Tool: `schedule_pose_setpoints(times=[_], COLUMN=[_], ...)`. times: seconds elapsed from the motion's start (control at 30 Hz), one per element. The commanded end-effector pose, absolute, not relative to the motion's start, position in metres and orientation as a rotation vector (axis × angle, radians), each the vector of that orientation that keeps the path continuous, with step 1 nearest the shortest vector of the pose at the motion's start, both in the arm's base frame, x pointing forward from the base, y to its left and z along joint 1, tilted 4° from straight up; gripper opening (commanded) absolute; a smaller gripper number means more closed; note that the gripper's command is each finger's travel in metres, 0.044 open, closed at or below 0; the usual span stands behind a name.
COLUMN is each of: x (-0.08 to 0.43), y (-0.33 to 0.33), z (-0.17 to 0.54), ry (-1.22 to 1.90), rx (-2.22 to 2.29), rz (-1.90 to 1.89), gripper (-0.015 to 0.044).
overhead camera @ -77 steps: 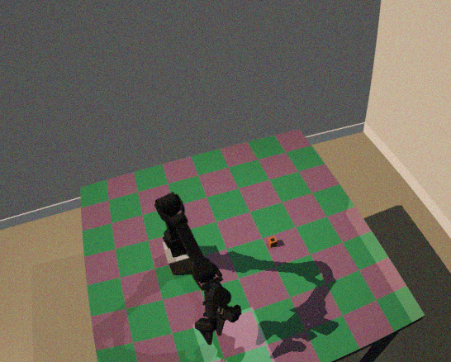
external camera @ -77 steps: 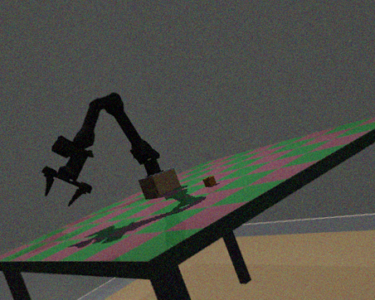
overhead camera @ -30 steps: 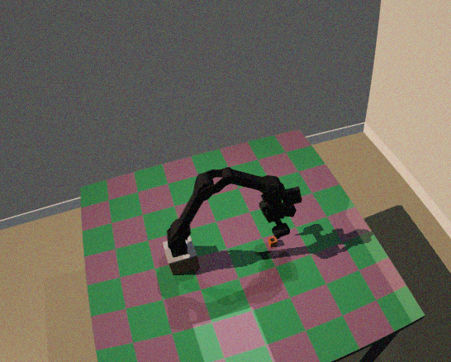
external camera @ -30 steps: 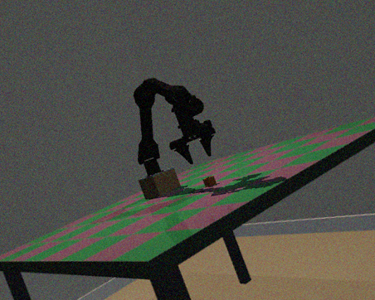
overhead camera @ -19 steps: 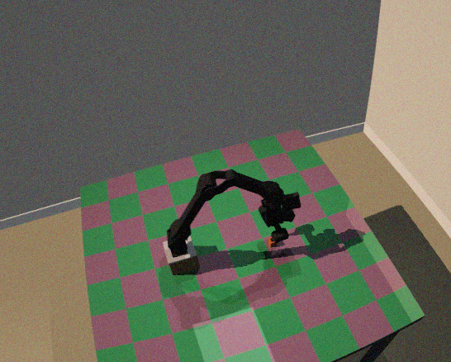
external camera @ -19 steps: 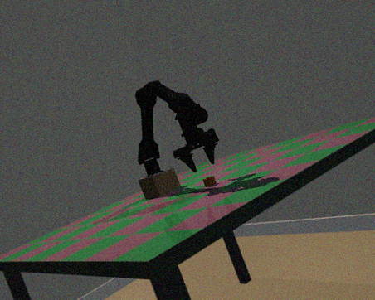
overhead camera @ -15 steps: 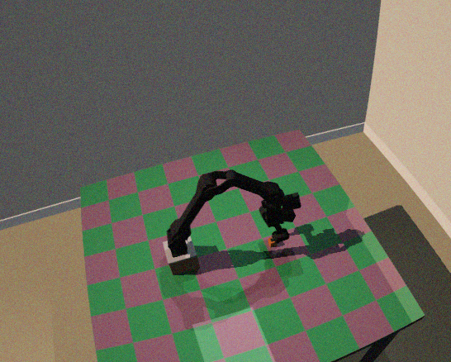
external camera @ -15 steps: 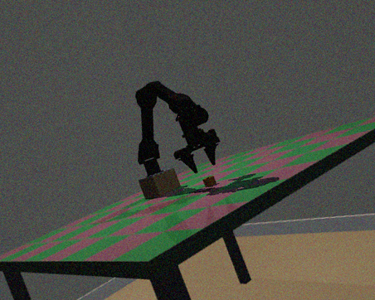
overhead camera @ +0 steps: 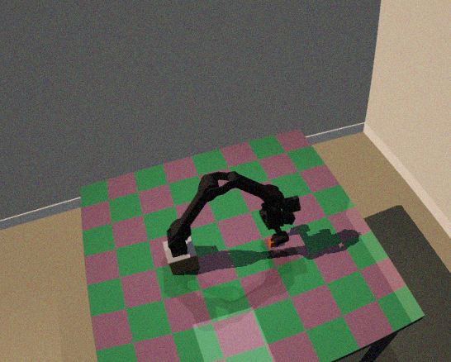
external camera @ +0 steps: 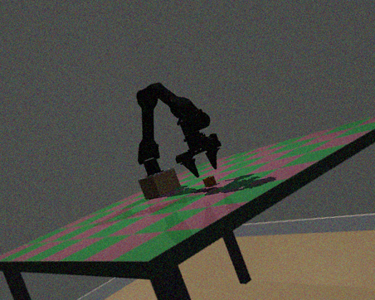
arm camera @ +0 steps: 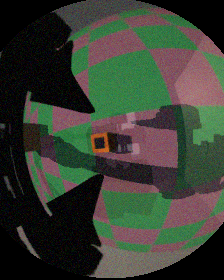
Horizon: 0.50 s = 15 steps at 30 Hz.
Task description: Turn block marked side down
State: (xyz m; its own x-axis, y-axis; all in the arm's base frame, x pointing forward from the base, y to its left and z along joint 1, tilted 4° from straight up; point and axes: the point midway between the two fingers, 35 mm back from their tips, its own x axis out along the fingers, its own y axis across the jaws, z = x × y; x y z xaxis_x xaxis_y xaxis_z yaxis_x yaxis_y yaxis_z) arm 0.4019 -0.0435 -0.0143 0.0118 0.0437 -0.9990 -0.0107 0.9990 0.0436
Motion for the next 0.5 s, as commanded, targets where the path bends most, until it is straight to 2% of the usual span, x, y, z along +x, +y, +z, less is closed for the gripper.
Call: schedule_pose_setpoints(times=[0.0,0.47], x=[0.399,0.398], y=[-0.042,-0.041], z=[-0.028,-0.048], ry=[1.576,1.576], rx=[0.034,0.034], rz=[0.044,0.044], gripper=[0.0440,0.0440])
